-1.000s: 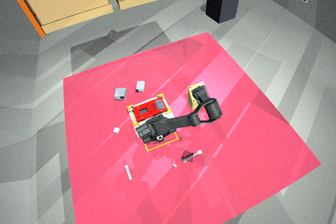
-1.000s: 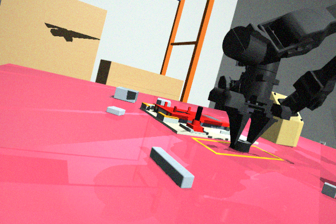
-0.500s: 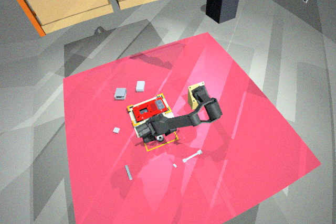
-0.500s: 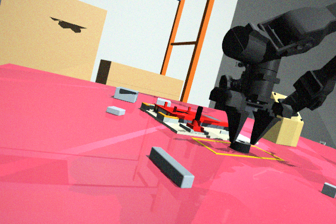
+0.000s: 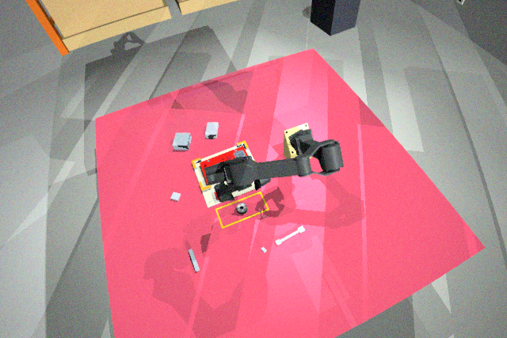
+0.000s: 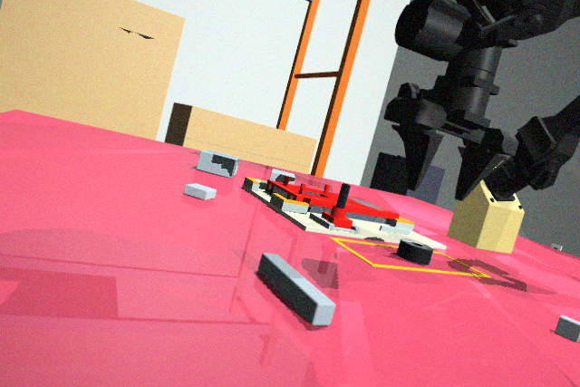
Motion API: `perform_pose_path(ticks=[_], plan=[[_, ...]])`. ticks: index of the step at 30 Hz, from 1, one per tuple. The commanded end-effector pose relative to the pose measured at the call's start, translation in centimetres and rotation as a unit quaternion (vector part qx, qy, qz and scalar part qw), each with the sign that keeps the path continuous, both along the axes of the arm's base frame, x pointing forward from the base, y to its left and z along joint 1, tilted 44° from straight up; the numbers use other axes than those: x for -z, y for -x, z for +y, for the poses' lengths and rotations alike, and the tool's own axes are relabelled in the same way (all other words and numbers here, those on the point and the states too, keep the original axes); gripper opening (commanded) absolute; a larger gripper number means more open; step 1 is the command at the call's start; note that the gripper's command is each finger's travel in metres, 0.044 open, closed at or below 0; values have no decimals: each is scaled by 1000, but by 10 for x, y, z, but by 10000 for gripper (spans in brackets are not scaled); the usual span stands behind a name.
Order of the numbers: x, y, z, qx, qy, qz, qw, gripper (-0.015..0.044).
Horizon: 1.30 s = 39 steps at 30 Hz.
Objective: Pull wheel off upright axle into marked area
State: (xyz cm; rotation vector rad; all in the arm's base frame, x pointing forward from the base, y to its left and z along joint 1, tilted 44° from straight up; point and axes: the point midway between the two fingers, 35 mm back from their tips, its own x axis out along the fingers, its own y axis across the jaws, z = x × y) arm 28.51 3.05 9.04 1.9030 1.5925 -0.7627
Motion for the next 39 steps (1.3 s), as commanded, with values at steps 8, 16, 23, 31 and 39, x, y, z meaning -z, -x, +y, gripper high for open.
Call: perform_pose_path(ticks=[8, 16, 23, 31, 39], plan=[[-8, 63, -30, 15, -3, 8, 1000, 440], [-8, 63, -30, 15, -3, 8, 1000, 440], [-8, 63, -30, 15, -3, 8, 1000, 440], [-8, 63, -30, 15, -3, 8, 1000, 440], [-8, 63, -30, 15, -3, 8, 1000, 440]])
